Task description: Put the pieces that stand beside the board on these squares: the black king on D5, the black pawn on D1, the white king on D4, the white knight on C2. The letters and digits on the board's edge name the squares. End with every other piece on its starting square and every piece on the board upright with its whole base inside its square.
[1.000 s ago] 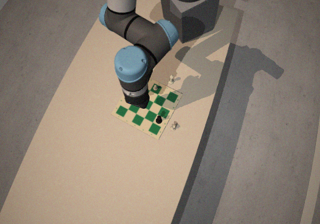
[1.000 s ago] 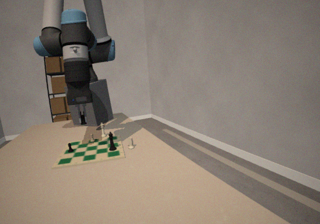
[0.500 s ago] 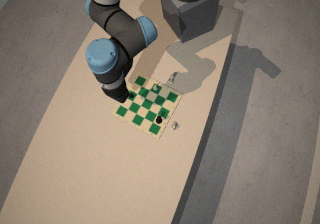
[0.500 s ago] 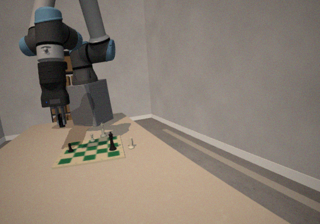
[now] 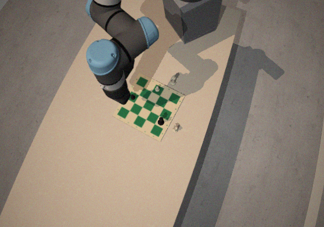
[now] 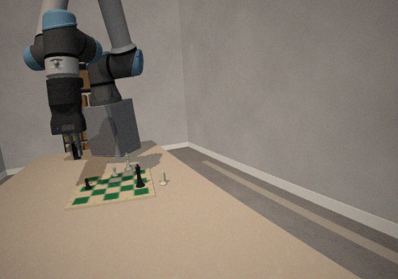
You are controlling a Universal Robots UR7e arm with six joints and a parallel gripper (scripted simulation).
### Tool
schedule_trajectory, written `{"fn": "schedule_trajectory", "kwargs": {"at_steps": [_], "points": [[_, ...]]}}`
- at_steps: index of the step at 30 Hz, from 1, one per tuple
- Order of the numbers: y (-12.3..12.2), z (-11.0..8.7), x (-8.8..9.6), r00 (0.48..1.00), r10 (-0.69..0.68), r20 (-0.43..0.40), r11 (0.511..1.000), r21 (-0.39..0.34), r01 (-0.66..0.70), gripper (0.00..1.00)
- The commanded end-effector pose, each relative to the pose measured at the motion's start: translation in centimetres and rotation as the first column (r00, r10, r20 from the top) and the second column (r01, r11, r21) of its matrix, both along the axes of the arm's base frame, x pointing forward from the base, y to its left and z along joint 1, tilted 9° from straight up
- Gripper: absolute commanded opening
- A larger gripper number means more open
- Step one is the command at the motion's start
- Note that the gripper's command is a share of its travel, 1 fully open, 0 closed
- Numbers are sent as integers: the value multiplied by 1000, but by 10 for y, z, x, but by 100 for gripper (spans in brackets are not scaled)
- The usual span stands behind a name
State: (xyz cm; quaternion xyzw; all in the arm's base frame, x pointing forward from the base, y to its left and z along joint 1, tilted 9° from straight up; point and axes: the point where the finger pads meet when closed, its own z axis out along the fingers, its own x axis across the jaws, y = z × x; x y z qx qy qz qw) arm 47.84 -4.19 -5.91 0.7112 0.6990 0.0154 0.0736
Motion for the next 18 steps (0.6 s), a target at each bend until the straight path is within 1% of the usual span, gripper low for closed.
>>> {"fn": "schedule_trajectory", "kwargs": {"at_steps": [1, 7, 9, 14, 18], "points": [[-3, -14, 4, 1000, -1, 3, 1000, 0, 1, 0], [-5, -40, 7, 1000, -2, 3, 1000, 0, 2, 0], [-5, -40, 7, 1000, -2, 3, 1000, 0, 2, 0], [-7, -64, 10, 1000, -1, 3, 1000, 0, 1, 0], [-8, -80, 12, 1000, -1, 3, 1000, 0, 1, 0]]}}
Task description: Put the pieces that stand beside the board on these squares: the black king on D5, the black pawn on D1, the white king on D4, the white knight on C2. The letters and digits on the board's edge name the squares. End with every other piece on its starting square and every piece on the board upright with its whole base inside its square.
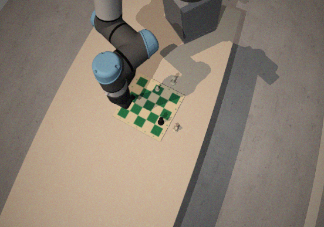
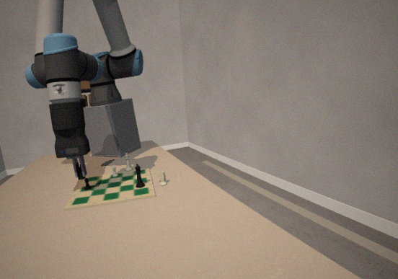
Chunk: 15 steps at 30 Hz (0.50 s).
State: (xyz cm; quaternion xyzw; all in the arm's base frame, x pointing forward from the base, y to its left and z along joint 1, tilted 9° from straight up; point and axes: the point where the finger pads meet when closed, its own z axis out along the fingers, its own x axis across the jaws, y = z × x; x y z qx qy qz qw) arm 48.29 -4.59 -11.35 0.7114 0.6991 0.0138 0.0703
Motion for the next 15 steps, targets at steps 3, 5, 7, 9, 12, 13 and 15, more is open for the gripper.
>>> {"fn": "schedule_trajectory", "kwargs": {"at_steps": [3, 5, 7, 9, 12, 13, 15], "points": [[-5, -33, 9, 1000, -1, 10, 1000, -3, 1, 0], [-5, -36, 9, 1000, 0, 10, 1000, -3, 0, 0], [-5, -37, 9, 1000, 0, 10, 1000, -3, 0, 0], [-5, -38, 9, 1000, 0, 10, 1000, -3, 0, 0], [-5, -38, 9, 1000, 0, 10, 1000, -3, 0, 0], [-5, -38, 9, 1000, 0, 10, 1000, -3, 0, 0], [-5, -38, 9, 1000, 0, 10, 1000, -3, 0, 0]]}}
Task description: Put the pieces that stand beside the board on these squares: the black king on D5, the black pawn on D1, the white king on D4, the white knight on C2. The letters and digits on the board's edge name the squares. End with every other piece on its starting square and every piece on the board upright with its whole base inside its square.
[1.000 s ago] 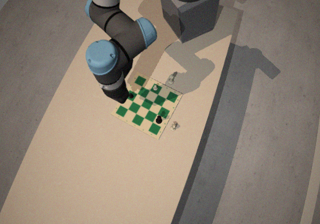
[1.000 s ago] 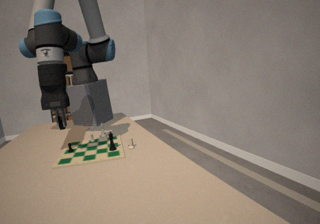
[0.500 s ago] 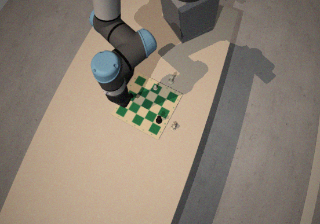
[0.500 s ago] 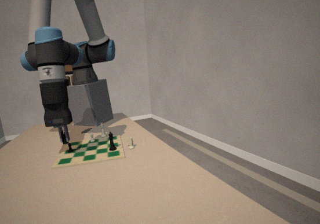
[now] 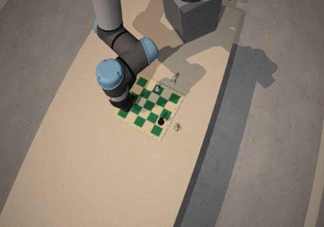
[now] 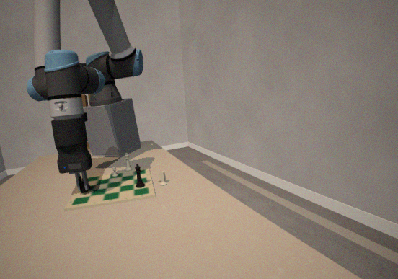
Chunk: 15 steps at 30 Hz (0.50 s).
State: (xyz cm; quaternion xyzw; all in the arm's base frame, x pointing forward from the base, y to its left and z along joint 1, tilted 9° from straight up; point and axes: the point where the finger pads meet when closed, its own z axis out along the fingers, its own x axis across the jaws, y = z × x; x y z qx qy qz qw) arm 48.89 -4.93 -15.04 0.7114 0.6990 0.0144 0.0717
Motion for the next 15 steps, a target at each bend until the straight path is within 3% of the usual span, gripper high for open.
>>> {"fn": "schedule_trajectory", "kwargs": {"at_steps": [1, 15], "points": [[-1, -2, 3, 1000, 0, 6, 1000, -2, 0, 0], [-1, -1, 2, 1000, 0, 5, 1000, -1, 0, 0]]}}
